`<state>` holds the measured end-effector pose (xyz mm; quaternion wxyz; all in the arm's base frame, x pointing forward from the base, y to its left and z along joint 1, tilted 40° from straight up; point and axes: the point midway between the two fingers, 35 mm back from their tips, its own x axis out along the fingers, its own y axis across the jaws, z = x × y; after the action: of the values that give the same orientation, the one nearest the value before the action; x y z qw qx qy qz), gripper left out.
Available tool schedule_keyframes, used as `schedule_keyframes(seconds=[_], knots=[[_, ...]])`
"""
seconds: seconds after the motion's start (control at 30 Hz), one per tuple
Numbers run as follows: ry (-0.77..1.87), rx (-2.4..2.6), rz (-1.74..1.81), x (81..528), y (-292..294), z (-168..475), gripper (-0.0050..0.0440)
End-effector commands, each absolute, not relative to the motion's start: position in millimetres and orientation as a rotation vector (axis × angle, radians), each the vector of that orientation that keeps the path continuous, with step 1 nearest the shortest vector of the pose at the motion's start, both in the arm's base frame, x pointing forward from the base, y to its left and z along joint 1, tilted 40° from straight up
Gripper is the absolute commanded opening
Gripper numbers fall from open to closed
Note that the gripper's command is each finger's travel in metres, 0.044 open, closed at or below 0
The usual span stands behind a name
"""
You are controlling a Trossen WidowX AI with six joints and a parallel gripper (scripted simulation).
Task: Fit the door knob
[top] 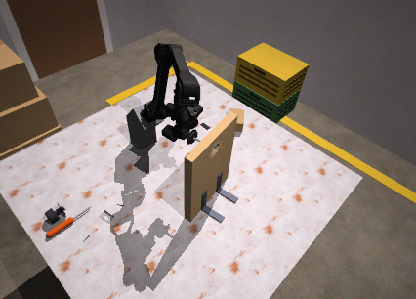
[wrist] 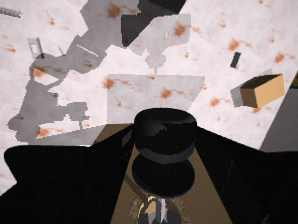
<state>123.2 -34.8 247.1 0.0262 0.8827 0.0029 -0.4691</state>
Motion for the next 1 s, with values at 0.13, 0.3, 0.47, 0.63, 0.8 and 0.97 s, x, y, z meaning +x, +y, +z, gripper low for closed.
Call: schedule_keyframes(seconds=[0.13,0.3,0.47,0.63,0.8,0.97], knots=[[-0.001,2.732,-1.454,122.7,-35.1,246.8,0.0000],[-0.003,2.734,-1.450,122.6,-34.9,247.2,0.0000],[-0.002,2.735,-1.447,122.6,-34.6,247.6,0.0000],[0.002,2.734,-1.443,122.8,-34.3,247.9,0.0000],[0.007,2.733,-1.441,123.9,-34.3,248.7,0.0000],[0.009,2.733,-1.440,125.1,-34.2,249.6,0.0000]])
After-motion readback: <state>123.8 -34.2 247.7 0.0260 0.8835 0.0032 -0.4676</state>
